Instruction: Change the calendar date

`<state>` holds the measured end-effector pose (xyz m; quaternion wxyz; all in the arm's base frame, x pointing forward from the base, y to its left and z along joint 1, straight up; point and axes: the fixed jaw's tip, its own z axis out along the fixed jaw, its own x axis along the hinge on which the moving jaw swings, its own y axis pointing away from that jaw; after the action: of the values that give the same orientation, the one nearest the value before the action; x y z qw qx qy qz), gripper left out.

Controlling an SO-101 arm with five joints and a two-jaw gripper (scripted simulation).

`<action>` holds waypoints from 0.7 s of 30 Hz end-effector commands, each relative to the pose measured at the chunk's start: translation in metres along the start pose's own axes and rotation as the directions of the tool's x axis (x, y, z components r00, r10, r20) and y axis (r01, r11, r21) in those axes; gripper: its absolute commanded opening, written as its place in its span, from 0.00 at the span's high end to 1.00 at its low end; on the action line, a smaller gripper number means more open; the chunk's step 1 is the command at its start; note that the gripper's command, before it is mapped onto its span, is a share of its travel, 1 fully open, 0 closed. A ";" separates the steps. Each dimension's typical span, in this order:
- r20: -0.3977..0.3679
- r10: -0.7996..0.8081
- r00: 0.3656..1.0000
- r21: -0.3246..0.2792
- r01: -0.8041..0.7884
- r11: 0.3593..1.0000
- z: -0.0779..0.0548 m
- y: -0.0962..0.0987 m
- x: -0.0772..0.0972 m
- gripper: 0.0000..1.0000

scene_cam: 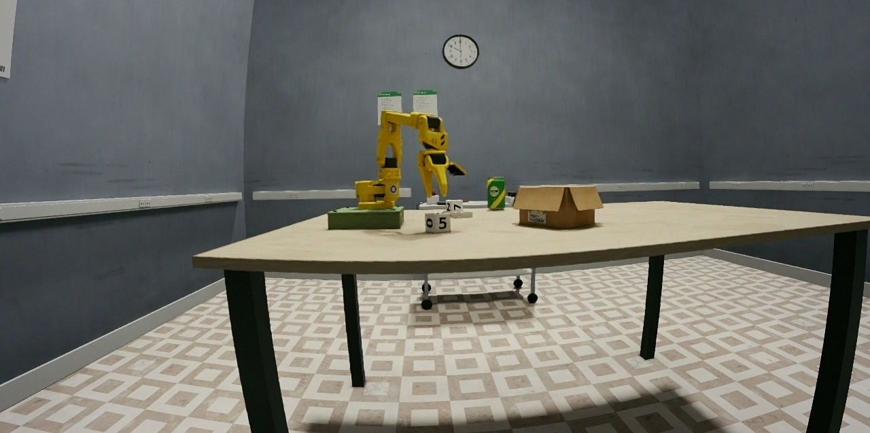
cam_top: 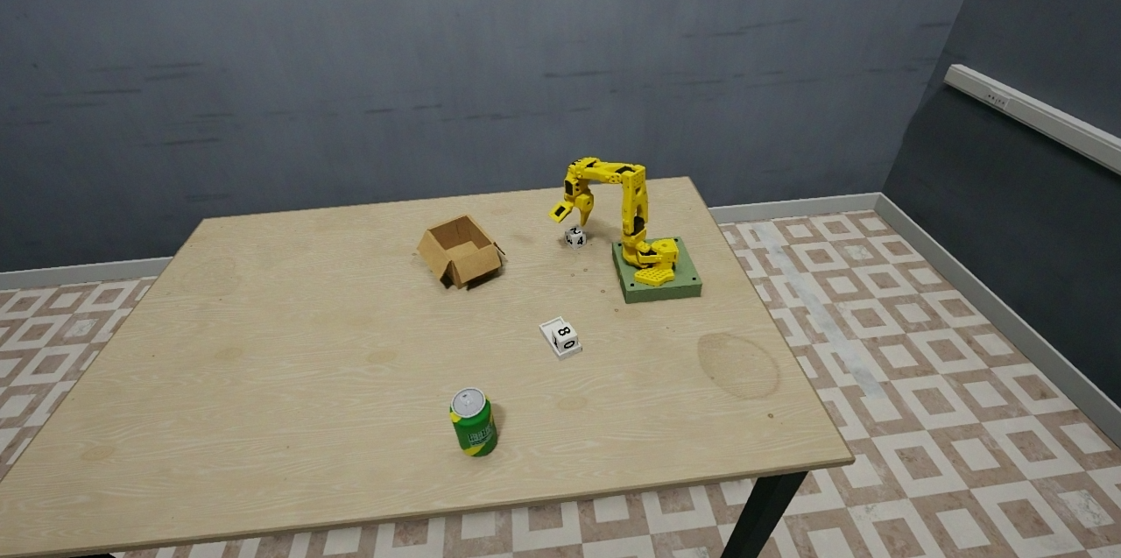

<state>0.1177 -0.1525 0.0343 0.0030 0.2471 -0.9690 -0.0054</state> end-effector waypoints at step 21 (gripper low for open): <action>0.011 0.002 1.000 0.061 -0.003 0.998 -0.012 -0.005 0.001 0.64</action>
<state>0.1185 -0.1536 0.0372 -0.0003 0.2471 -0.9690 0.0025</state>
